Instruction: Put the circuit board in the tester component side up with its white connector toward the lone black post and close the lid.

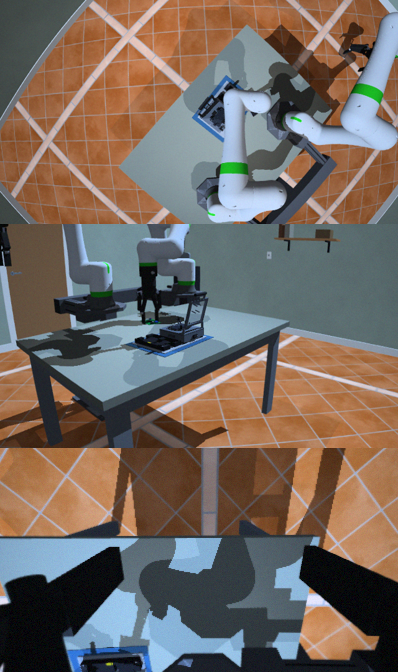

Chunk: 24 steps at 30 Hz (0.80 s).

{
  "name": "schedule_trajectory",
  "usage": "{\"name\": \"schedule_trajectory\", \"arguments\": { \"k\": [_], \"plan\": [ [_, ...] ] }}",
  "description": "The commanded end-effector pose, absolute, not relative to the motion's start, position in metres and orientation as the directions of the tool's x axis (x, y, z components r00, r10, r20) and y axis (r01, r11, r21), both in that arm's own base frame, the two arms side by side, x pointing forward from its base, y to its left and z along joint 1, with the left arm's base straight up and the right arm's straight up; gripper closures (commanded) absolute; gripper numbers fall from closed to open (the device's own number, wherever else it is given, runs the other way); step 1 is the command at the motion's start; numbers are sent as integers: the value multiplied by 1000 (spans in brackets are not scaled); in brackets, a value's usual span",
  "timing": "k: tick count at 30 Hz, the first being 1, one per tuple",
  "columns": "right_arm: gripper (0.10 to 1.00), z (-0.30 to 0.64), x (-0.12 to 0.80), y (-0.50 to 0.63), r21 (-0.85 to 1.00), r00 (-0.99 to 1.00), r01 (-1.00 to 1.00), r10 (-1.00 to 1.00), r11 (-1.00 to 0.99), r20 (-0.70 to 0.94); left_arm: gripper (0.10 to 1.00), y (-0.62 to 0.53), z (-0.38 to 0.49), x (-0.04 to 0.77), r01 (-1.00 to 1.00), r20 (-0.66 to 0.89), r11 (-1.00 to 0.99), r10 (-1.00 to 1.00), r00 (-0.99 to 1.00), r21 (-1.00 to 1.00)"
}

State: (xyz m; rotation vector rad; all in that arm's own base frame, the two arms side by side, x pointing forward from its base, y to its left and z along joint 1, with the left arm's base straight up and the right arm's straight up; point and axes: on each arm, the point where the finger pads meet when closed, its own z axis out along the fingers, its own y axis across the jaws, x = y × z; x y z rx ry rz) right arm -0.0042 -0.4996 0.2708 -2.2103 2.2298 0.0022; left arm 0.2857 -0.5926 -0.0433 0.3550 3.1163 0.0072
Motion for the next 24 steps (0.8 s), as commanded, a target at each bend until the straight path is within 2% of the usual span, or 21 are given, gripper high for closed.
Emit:
{"name": "schedule_trajectory", "arguments": {
  "k": [1,13,24],
  "plan": [
    [98,272,-4,-500,0,-9,-1000,-1000,9,0,588,-594,-42,286,322,-1,947,322,-947,-2],
    [98,272,-4,-500,0,-9,-1000,-1000,9,0,588,-594,-42,286,586,-2,811,586,-811,-1],
    [98,272,-4,-500,0,-9,-1000,-1000,9,0,588,-594,-42,286,737,-2,676,737,-676,-1]
  ]
}}
